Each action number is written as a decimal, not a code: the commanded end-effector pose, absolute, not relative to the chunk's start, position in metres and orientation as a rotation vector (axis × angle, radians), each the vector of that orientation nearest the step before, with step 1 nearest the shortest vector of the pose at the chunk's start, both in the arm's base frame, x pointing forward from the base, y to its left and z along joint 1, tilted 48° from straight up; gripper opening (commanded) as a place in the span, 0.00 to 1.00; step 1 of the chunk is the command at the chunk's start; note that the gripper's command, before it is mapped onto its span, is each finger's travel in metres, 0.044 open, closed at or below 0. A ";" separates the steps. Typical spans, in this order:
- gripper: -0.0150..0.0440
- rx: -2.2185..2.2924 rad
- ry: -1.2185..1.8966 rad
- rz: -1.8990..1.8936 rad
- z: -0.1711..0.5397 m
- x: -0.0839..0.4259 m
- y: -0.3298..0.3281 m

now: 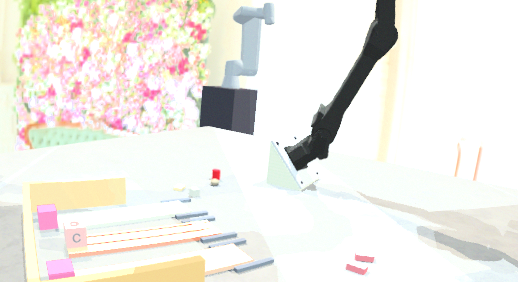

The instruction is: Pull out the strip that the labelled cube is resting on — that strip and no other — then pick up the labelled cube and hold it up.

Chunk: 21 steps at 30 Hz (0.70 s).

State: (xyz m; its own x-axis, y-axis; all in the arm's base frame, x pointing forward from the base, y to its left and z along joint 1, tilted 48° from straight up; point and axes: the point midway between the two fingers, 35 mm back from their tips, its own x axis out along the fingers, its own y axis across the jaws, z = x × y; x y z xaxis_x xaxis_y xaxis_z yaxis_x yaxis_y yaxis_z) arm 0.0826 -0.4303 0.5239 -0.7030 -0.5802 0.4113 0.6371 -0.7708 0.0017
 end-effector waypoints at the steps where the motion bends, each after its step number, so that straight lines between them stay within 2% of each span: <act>1: 0.93 -0.524 -0.186 -2.398 0.524 0.084 -0.431; 11: 0.93 -0.765 -0.061 -1.894 0.492 0.178 -0.461; 21: 0.93 -0.704 0.078 -1.273 0.398 0.283 -0.454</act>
